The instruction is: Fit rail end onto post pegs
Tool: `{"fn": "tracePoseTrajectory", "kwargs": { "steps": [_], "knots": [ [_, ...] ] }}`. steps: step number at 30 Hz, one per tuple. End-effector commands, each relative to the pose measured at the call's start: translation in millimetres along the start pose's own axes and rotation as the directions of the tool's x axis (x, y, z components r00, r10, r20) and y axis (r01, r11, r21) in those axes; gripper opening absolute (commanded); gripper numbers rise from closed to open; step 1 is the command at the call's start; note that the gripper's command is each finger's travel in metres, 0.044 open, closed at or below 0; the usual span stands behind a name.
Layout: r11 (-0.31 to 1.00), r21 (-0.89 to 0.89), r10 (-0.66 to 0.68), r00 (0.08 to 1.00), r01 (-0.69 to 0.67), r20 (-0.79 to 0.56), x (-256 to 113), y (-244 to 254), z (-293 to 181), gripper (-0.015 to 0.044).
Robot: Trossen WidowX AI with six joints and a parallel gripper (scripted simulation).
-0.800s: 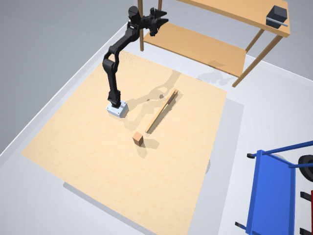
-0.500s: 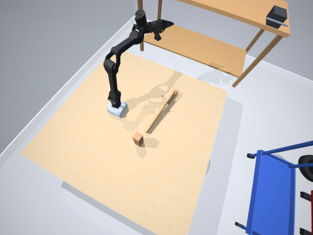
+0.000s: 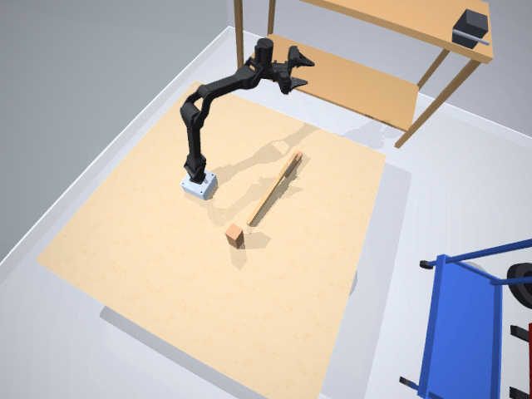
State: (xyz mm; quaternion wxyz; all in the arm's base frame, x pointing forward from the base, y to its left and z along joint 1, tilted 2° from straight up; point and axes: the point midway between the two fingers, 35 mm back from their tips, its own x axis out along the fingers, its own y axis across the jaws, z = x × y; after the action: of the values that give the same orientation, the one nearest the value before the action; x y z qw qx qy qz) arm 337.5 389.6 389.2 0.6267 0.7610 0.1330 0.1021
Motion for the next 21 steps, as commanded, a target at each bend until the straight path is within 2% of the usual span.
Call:
{"fn": "tracePoseTrajectory", "kwargs": {
  "steps": [1, 11, 21],
  "knots": [
    [0.88, -0.448, -0.137, 0.987, 0.159, 0.082, 29, -39, 56, 0.044],
    [0.5, -0.802, -0.301, 0.934, 0.328, 0.194, 47, -80, 131, 0.044],
    [0.012, -0.936, -0.471, 0.828, 0.352, 0.305, 47, -122, 209, 0.044]
  ]
}}
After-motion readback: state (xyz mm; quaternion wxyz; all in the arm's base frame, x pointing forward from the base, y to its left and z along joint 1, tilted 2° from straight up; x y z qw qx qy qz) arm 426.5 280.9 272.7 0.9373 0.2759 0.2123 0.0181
